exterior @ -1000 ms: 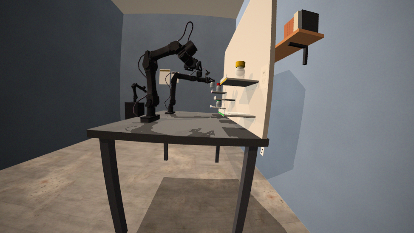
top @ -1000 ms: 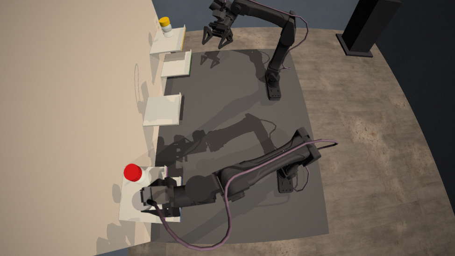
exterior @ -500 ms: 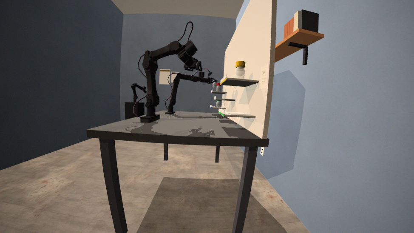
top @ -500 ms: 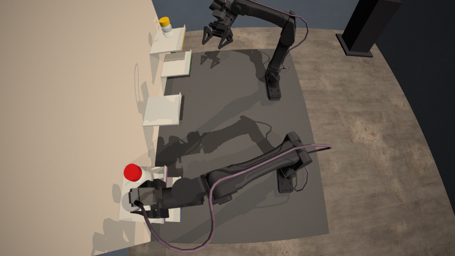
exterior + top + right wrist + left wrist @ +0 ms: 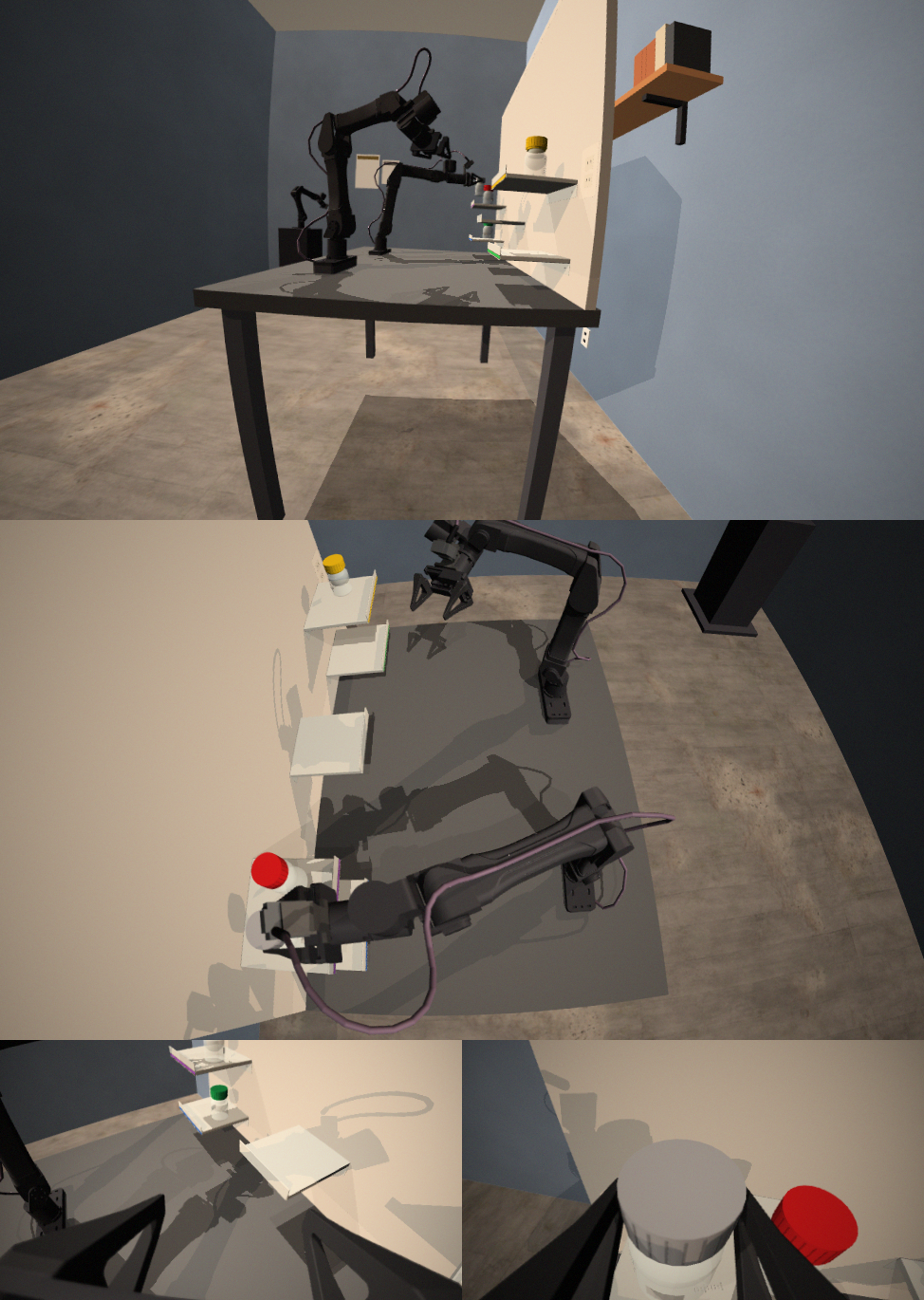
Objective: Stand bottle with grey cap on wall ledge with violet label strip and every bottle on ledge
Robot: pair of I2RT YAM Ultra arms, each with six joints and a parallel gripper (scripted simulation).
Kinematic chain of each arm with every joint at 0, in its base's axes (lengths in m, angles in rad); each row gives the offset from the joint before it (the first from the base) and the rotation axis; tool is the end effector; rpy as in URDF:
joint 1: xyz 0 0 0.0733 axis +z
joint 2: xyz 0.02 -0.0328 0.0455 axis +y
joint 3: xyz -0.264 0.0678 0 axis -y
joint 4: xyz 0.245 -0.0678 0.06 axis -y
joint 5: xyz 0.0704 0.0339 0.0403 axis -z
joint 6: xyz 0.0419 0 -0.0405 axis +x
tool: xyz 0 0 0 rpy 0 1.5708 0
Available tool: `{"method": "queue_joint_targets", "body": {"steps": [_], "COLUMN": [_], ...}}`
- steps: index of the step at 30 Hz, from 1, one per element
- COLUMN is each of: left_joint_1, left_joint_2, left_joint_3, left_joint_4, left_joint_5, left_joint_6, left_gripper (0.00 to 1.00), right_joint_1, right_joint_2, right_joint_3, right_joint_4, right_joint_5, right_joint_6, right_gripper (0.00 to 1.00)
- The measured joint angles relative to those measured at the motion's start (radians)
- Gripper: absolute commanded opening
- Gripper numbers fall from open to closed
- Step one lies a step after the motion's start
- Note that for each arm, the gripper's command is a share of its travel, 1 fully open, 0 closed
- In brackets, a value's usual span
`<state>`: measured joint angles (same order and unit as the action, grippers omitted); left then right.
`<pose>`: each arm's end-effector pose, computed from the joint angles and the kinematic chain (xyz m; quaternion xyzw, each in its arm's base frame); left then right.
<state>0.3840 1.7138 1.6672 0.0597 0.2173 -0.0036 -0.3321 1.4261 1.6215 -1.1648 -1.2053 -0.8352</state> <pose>0.3891 0.1487 0.4299 -0.0588 0.7001 0.0590 0.7092 0.2577 -0.0463 0.4160 -0.3585 0.7203 0.3173 0.5020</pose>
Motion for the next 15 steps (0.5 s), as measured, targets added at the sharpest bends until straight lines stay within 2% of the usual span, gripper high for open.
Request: {"method": "queue_joint_targets", "body": {"steps": [15], "left_joint_1": [-0.01], "left_joint_2": [0.025], "left_joint_3": [0.0], "left_joint_4": [0.009], "left_joint_5": [-0.004], "left_joint_6": [0.0], "left_gripper": [0.5], "right_joint_1": [0.0], "right_joint_2": [0.0], "right_joint_3": [0.0], "right_joint_4": [0.0], "right_joint_5": [0.0], "right_joint_6": [0.0], "right_gripper": [0.88]}}
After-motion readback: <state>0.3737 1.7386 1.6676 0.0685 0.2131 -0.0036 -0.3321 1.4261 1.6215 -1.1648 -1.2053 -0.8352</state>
